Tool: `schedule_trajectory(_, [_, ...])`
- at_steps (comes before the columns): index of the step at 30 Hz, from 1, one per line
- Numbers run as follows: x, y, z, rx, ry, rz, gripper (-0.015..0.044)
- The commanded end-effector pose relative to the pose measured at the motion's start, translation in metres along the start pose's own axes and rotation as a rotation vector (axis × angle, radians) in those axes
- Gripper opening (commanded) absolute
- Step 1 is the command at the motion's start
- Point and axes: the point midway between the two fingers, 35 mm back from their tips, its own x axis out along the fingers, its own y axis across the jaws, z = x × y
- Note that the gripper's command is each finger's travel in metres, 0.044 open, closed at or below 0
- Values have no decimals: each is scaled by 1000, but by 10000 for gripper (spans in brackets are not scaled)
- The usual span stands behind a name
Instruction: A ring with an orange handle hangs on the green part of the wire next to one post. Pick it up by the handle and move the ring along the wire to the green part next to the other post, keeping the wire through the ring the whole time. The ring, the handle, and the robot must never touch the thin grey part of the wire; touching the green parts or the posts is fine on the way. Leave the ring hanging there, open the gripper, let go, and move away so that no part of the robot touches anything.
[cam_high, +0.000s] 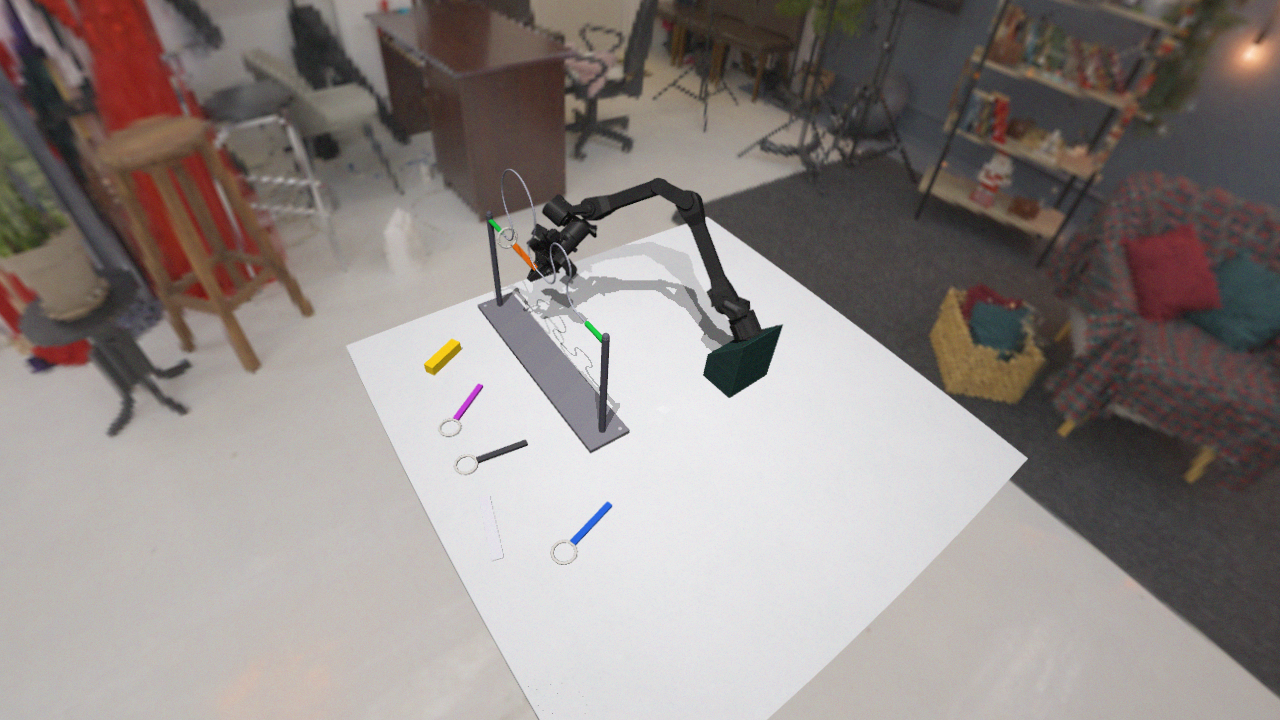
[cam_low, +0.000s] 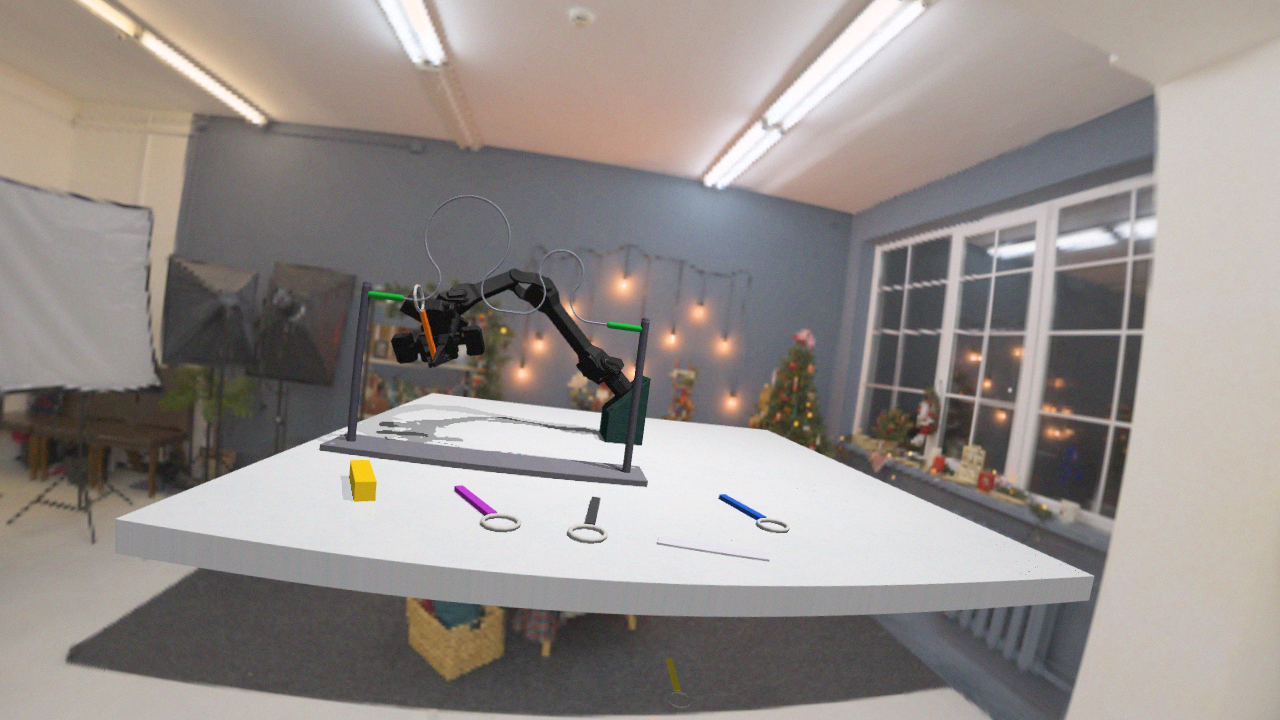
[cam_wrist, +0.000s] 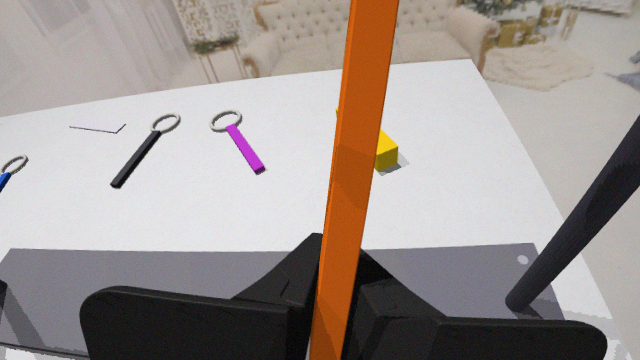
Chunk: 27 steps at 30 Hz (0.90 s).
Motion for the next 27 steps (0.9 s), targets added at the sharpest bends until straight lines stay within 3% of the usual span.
schedule_trajectory(1, [1,15,-2,74,2,49,-150])
schedule_trajectory(27, [-14,100,27,607,-6,349,-150])
